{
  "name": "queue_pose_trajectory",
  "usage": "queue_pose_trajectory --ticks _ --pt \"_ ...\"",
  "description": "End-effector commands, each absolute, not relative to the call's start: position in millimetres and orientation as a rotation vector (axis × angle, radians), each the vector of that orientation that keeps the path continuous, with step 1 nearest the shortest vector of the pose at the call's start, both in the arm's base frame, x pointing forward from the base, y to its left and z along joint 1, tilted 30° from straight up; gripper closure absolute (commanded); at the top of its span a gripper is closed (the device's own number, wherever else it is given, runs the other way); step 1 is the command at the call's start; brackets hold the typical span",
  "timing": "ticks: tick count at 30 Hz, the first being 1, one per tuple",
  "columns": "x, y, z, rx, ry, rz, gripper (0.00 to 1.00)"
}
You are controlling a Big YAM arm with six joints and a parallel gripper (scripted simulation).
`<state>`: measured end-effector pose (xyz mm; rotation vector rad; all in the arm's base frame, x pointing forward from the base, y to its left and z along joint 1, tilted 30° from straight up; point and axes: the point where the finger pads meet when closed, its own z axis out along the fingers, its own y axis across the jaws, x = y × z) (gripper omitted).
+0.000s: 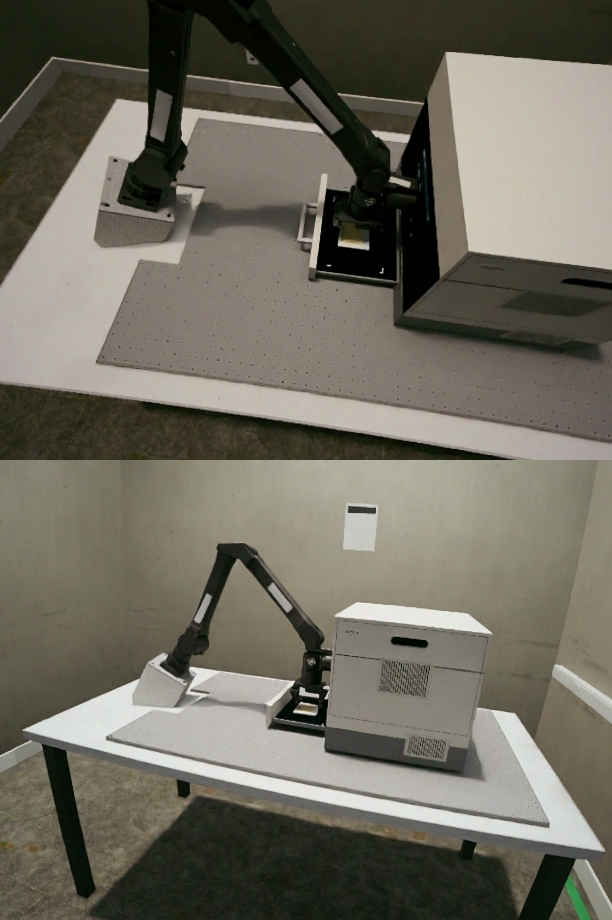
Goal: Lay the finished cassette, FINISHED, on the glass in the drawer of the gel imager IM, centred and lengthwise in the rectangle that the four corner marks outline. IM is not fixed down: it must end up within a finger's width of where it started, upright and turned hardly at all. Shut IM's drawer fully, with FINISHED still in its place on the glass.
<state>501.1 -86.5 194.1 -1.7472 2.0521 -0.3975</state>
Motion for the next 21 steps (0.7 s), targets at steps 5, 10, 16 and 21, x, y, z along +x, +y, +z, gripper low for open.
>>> queue_pose_trajectory --ticks 5,10,16,21 --pt "518 -84 206 -1.730 2.024 -0.435 0.22" --pt "516 -84 204 -1.730 2.026 -0.434 0.22" --pt "516 -83 198 -1.735 2.031 -0.423 0.22" --pt "513 -88 205 -1.731 2.029 -0.436 0.22"
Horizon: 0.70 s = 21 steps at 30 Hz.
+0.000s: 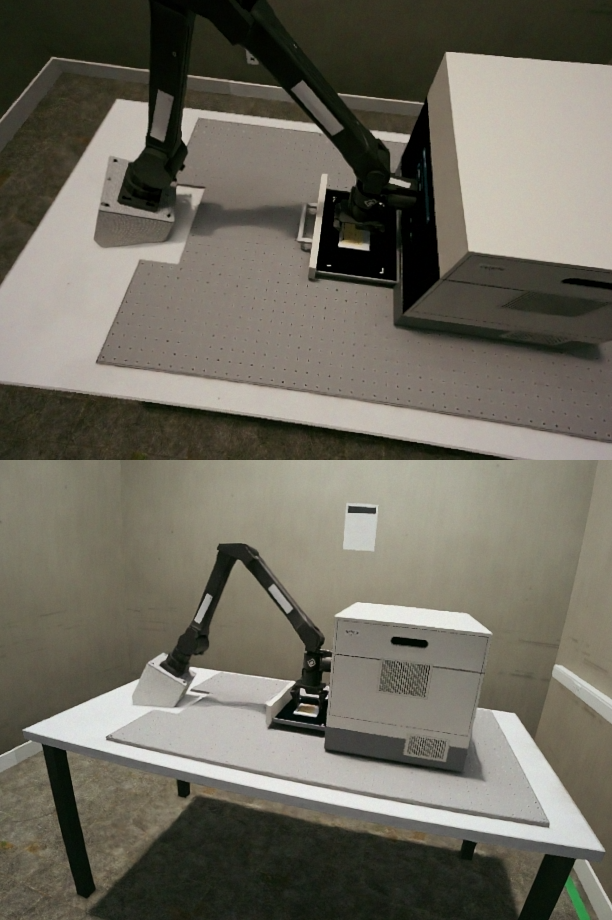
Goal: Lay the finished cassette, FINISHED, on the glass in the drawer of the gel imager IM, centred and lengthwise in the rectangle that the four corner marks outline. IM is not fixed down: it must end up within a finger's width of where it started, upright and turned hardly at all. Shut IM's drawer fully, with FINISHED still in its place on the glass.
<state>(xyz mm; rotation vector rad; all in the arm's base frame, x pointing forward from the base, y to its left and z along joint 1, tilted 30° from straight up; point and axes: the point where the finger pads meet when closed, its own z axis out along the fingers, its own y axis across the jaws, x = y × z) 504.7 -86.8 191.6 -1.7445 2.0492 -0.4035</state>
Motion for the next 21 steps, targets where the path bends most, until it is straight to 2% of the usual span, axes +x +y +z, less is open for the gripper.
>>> queue_pose_trajectory --ticks 1,5,6,21 --pt "512.6 -87.8 204.9 -1.731 2.029 -0.436 0.22" --pt "512.6 -87.8 204.9 -1.731 2.029 -0.436 0.22" --pt "512.6 -87.8 204.9 -1.731 2.029 -0.436 0.08" --pt "512.6 -87.8 204.9 -1.731 2.029 -0.436 0.08"
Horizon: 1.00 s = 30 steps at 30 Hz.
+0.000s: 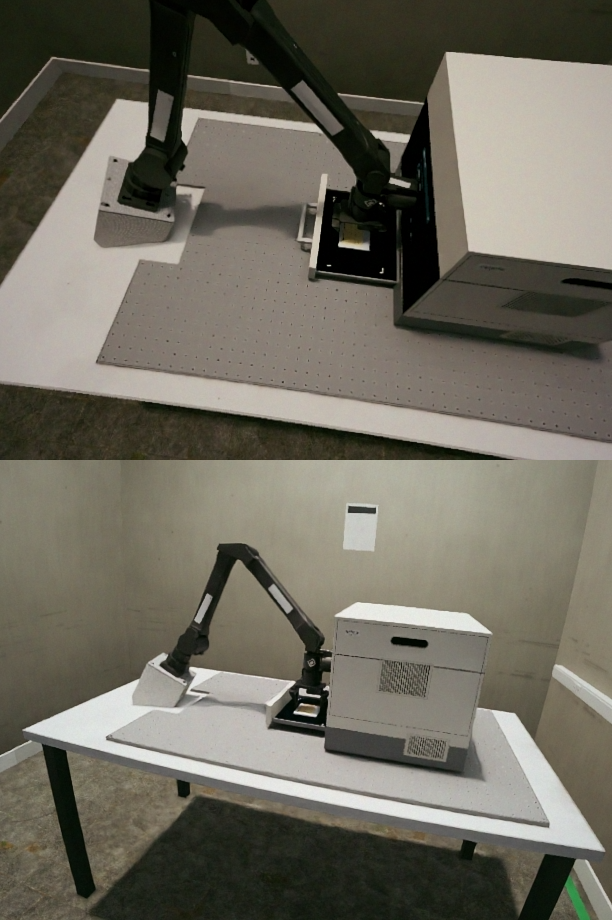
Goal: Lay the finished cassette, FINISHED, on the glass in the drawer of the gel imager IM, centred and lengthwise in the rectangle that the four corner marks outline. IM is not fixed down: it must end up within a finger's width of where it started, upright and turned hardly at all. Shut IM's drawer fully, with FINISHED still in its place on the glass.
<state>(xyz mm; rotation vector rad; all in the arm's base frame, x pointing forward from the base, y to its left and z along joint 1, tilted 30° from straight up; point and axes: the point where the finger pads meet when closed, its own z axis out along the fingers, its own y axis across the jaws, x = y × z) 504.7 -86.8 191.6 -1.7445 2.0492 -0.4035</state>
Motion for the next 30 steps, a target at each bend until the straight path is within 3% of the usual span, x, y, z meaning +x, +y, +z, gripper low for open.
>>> queue_pose_trajectory --ticks 1,21,30 --pt "513 -88 205 -1.731 2.029 -0.436 0.08" --pt "510 -85 197 -1.713 2.020 -0.449 0.08" --pt "508 -91 229 -1.699 2.002 -0.486 0.08"
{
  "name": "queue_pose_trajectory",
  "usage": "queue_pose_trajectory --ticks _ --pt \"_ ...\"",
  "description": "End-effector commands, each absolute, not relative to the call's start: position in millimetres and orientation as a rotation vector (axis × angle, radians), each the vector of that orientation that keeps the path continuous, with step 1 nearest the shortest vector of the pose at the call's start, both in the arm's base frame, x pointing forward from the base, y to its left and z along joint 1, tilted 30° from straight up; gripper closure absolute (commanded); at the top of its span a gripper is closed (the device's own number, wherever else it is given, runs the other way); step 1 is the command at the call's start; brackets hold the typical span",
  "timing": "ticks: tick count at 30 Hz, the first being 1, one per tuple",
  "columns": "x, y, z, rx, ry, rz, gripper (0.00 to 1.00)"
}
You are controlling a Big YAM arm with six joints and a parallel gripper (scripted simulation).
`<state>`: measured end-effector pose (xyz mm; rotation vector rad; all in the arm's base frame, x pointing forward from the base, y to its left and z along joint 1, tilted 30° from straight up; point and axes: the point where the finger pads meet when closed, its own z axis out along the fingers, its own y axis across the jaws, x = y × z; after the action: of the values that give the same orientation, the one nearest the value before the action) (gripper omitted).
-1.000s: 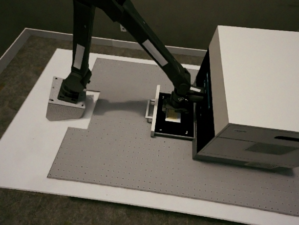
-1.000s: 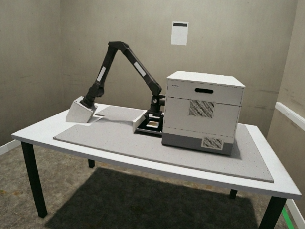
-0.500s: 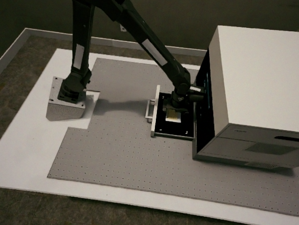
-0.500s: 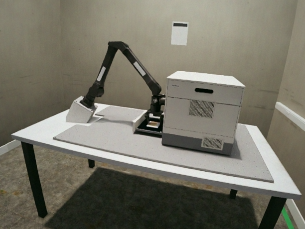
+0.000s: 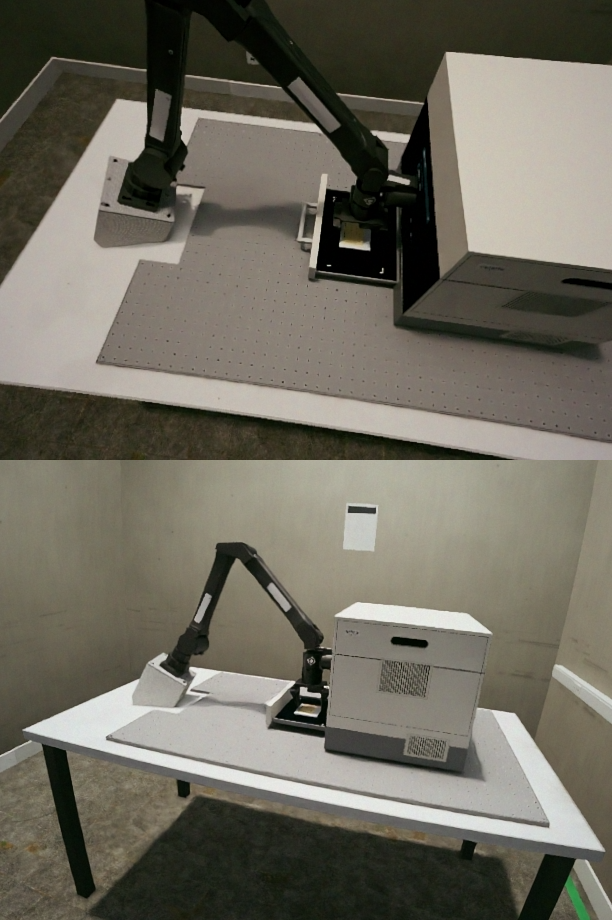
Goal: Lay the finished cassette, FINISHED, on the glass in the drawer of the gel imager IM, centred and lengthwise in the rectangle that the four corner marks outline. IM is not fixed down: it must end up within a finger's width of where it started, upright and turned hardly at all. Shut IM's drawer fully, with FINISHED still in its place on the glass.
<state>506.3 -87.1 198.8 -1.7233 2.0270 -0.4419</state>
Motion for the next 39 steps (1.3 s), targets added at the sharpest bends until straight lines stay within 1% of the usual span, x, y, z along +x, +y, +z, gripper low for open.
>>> queue_pose_trajectory --ticks 1,27,29,30,33,39 --pt "509 -92 232 -1.696 1.999 -0.492 0.08" --pt "493 -96 266 -1.696 1.988 -0.510 0.08" --pt "493 -96 266 -1.696 1.988 -0.510 0.08" --pt "496 -96 255 -1.705 2.007 -0.482 0.08" --pt "490 -97 271 -1.696 1.988 -0.511 0.08" --pt "487 -97 274 -1.699 1.993 -0.503 0.08"
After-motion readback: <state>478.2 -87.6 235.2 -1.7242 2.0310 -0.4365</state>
